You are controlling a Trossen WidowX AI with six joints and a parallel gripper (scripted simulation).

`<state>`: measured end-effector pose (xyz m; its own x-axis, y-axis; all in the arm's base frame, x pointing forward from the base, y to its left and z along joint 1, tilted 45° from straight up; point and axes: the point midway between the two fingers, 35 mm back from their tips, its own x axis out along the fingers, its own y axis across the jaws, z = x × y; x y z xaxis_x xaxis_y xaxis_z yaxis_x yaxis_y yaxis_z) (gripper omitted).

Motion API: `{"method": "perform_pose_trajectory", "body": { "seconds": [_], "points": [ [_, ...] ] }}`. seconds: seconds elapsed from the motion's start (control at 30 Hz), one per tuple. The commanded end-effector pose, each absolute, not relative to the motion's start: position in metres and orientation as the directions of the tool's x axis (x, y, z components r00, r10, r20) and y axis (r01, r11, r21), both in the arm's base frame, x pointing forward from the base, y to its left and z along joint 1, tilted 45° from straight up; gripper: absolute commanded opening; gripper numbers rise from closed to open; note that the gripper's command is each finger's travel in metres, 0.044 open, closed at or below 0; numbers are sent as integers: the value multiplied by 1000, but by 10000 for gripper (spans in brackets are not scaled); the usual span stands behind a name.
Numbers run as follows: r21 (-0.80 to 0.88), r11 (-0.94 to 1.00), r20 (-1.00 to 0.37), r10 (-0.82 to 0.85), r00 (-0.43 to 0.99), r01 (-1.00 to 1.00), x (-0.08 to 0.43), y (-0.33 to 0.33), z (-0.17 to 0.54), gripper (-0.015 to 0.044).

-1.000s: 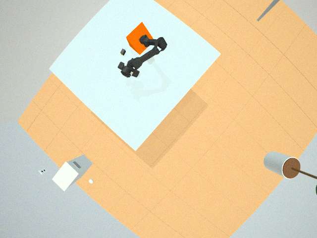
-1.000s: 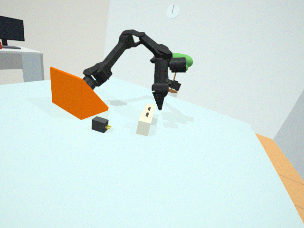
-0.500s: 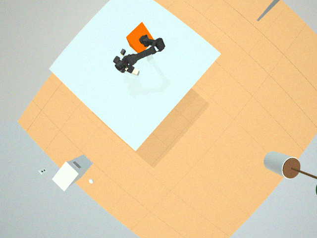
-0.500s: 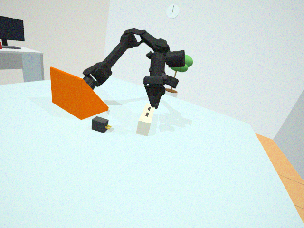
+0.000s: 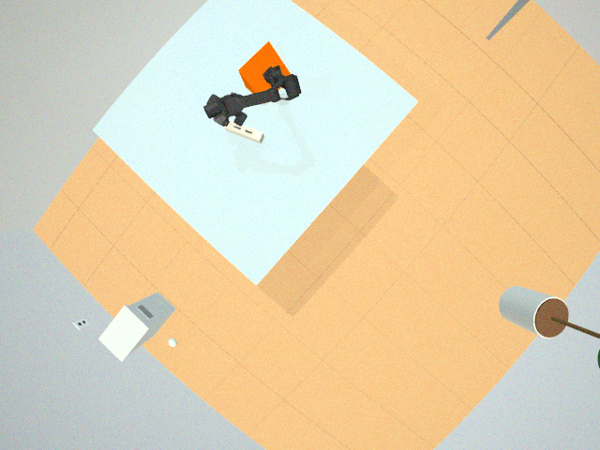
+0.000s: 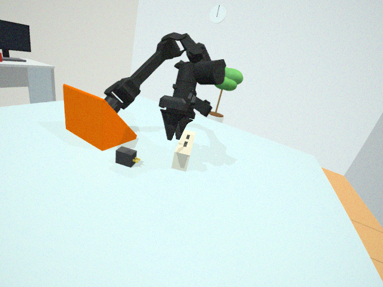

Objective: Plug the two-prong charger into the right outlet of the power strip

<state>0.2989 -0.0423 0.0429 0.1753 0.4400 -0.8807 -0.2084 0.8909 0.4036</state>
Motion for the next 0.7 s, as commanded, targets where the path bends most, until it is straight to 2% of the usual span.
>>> {"method": "perform_pose_trajectory", "body": {
  "seconds": [0.0,0.67],
  "points": [
    [430,875,-877,463,127,-221,288,-53,28,440],
    [600,755,-785,619,-14,-265,226,-88,-21,440]
  ]
}}
